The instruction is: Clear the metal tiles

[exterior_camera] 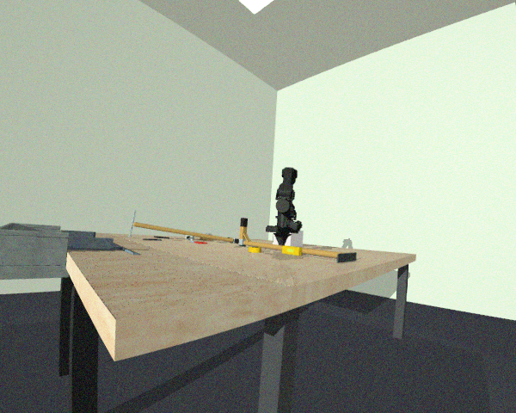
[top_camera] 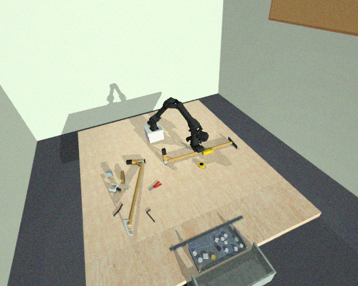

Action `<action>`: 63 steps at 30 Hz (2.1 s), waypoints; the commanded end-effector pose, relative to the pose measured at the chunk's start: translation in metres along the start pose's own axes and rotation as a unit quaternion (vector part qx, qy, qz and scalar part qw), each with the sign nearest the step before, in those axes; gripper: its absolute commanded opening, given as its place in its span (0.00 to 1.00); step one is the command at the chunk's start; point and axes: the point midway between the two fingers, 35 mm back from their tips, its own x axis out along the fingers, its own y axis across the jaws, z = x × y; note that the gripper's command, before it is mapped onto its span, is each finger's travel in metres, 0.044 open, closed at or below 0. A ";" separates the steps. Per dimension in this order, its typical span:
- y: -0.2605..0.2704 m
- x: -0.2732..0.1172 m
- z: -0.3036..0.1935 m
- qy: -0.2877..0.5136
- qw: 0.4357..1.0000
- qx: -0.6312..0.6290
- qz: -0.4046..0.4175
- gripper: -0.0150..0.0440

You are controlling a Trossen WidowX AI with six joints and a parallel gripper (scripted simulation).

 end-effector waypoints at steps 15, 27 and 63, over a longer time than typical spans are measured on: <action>-0.022 0.001 -0.001 -0.001 1.000 -0.003 -0.005 0.25; -0.033 0.001 -0.003 -0.001 1.000 -0.003 -0.005 0.25; -0.023 -0.104 -0.003 -0.001 1.000 0.005 -0.002 0.25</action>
